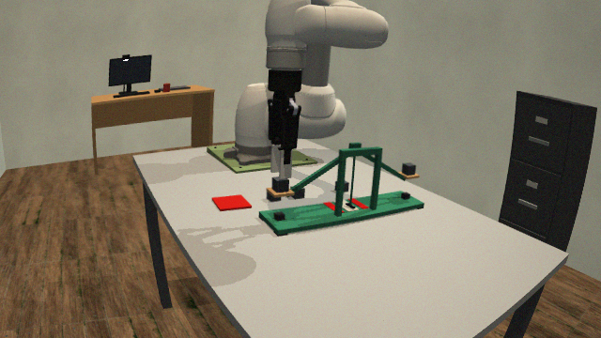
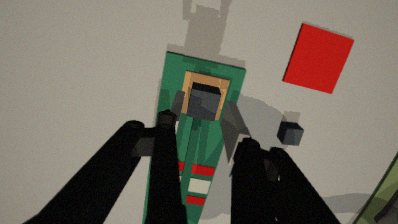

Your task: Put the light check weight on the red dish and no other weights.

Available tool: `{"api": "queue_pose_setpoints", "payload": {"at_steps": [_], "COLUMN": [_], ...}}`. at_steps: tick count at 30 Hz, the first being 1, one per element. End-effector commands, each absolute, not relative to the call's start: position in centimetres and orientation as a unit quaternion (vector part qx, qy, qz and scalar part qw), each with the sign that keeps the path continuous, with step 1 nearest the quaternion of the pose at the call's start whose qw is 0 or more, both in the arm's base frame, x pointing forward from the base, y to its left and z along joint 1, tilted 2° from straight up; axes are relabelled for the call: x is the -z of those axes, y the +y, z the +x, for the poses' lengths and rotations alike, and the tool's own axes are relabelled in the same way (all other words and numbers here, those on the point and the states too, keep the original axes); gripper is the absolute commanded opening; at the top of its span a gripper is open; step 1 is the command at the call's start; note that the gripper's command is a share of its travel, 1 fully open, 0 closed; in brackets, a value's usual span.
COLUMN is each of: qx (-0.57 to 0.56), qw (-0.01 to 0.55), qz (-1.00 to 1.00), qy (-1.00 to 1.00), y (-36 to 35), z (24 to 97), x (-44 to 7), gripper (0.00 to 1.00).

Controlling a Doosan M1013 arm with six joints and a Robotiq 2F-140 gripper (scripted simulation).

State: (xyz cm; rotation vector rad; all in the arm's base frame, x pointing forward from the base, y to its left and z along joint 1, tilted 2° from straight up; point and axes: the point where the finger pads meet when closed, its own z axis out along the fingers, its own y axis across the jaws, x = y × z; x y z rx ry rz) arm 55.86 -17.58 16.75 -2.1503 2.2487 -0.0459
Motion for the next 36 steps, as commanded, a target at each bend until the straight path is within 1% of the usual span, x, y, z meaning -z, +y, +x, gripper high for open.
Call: {"api": "queue_pose_setpoints", "payload": {"at_steps": [1,21,36], "qx": [0.015,0.015,0.015], "qw": [0.015,0.015,0.015], "qz": [-0.691,-0.691,-0.691], "qy": [0.723,0.723,0.723], "y": [-17.6,-17.6,-17.6], "z": [55.9,56.0,56.0], "x": [-16.6,-13.4,-13.2], "gripper": [0.35,0.35,0.35]}}
